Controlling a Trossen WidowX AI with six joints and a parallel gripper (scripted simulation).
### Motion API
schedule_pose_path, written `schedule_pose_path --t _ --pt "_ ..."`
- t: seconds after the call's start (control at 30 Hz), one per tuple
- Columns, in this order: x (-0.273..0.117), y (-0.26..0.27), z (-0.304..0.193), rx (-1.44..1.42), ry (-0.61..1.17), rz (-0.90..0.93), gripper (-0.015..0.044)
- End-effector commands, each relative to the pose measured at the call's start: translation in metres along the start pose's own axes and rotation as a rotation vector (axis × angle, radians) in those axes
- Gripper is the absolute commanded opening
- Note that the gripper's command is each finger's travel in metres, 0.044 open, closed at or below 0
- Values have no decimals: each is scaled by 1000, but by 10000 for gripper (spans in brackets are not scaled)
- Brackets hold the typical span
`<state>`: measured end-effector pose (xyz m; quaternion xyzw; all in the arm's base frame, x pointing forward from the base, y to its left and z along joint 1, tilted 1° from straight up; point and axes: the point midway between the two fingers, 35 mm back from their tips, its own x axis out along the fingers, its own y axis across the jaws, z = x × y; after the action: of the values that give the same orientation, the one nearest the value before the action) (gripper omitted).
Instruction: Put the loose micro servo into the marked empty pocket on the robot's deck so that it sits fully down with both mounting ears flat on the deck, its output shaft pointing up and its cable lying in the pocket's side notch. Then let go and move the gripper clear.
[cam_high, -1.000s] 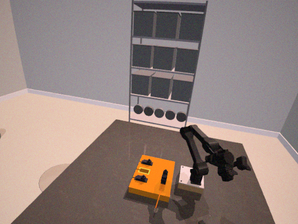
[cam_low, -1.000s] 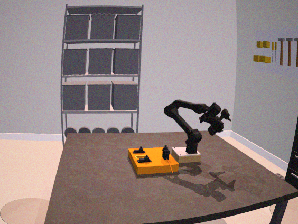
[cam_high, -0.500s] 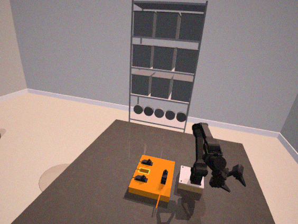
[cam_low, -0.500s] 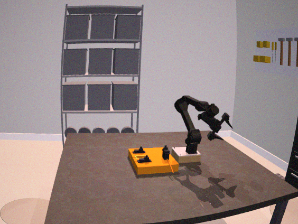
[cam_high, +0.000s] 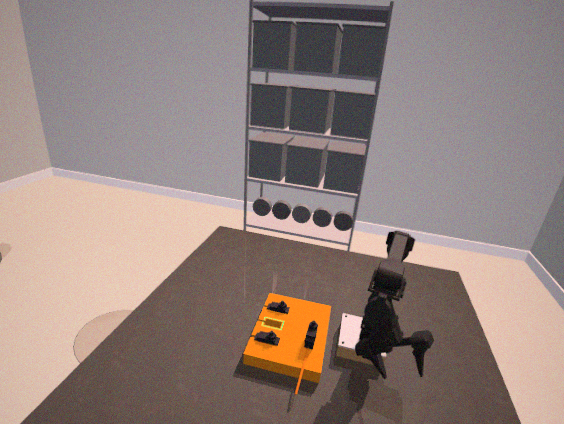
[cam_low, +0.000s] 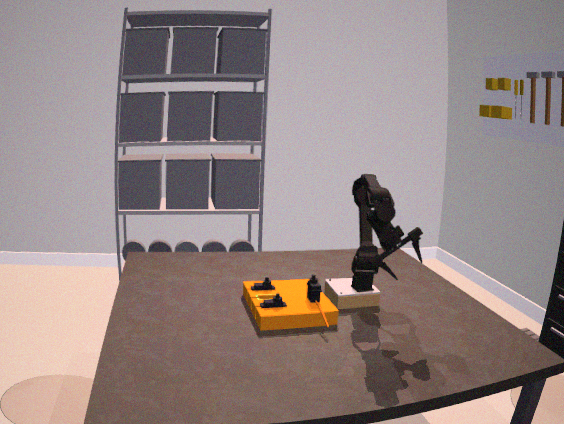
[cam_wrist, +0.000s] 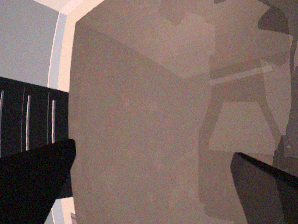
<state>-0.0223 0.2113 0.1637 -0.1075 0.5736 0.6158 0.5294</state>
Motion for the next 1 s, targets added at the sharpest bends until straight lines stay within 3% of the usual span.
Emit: schedule_pose_path --t 0.0,0.27,0.53,0.8,0.97 --pt "-9 -30 16 -43 -30 -115 440" --pt "-42 -102 33 -146 -2 -367 440" --pt "-92 -175 19 -230 166 -559 440" --pt "-142 -225 -29 -287 405 -604 440" --pt "-146 -229 -33 -292 427 -601 440"
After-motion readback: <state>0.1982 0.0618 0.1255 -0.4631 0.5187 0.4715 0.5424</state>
